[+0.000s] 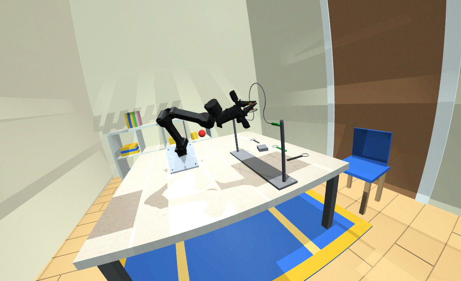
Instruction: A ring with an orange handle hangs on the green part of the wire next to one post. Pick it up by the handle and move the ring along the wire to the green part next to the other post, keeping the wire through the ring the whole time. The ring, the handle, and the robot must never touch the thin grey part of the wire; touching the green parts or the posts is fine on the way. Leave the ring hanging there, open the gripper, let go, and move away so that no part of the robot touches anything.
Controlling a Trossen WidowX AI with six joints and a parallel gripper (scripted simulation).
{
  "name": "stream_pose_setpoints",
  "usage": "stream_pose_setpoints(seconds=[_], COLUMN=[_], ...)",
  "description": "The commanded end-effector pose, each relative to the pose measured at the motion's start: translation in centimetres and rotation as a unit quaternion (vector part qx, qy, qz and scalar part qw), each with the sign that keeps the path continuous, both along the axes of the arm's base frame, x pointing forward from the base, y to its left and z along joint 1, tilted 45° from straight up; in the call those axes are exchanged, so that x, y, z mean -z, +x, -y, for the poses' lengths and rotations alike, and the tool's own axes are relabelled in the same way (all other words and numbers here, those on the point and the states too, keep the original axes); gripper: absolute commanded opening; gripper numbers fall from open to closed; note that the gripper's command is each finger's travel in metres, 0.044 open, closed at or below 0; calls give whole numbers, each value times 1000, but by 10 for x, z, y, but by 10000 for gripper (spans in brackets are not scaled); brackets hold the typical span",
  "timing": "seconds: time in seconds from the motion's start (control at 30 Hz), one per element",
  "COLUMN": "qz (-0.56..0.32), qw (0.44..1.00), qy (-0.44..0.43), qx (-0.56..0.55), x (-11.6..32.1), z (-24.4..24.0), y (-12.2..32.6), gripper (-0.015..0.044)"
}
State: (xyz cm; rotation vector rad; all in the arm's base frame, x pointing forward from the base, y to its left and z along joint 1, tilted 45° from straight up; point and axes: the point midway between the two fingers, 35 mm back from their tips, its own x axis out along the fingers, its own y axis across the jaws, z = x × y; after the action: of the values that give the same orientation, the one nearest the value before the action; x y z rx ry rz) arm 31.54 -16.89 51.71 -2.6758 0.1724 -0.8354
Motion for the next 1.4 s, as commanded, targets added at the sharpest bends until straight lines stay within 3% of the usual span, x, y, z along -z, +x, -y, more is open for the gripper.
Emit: stream_pose_setpoints(seconds=[0.0, 0.67, 1.37], qz=[3, 39, 75], qw=[999, 961, 856], qy=[40, 274, 511], qx=[-1, -8, -14], x=[9, 58, 132], z=[12, 64, 89], y=[1, -5, -6], gripper=[-150, -150, -150])
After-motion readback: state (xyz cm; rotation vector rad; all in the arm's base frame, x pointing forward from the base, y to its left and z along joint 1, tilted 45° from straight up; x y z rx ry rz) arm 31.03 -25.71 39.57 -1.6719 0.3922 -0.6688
